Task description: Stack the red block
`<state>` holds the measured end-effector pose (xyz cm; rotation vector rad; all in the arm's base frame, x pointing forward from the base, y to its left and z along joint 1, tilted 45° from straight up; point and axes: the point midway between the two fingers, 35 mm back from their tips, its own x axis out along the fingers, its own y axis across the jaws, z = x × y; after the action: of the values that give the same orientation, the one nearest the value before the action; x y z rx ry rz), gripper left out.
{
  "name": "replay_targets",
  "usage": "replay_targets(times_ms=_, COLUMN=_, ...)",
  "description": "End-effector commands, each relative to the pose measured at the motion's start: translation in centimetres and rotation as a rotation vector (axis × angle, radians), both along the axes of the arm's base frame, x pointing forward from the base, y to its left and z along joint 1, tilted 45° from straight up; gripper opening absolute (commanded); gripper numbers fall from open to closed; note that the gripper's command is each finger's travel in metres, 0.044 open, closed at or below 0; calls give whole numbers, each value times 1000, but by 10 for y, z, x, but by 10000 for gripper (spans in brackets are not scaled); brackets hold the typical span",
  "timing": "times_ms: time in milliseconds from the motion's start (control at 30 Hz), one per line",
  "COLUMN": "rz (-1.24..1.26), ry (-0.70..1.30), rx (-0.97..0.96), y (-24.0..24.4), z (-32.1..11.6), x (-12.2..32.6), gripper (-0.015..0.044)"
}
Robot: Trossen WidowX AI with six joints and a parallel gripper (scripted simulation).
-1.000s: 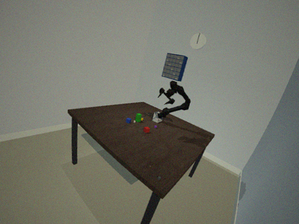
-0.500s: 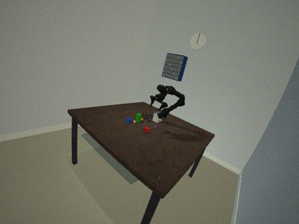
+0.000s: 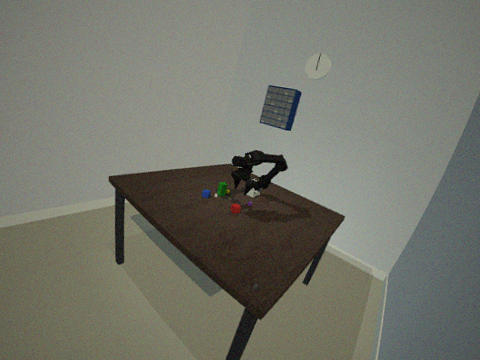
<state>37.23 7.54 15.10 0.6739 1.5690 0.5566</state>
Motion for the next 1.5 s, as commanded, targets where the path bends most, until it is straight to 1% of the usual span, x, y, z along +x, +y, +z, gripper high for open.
replay_targets(times_ms=0, rz=9, ry=107, rx=-12, y=16, z=-16, x=-2, gripper=440)
replay_targets(times_ms=300, rz=10, ry=111, rx=-13, y=17, z=-22, x=-4, gripper=440)
replay_targets(times_ms=633, rz=10, ry=111, rx=-10, y=53, z=-60, x=-12, gripper=440)
replay_targets(times_ms=1467, rz=10, ry=110, rx=-10, y=75, z=-84, x=-17, gripper=440)
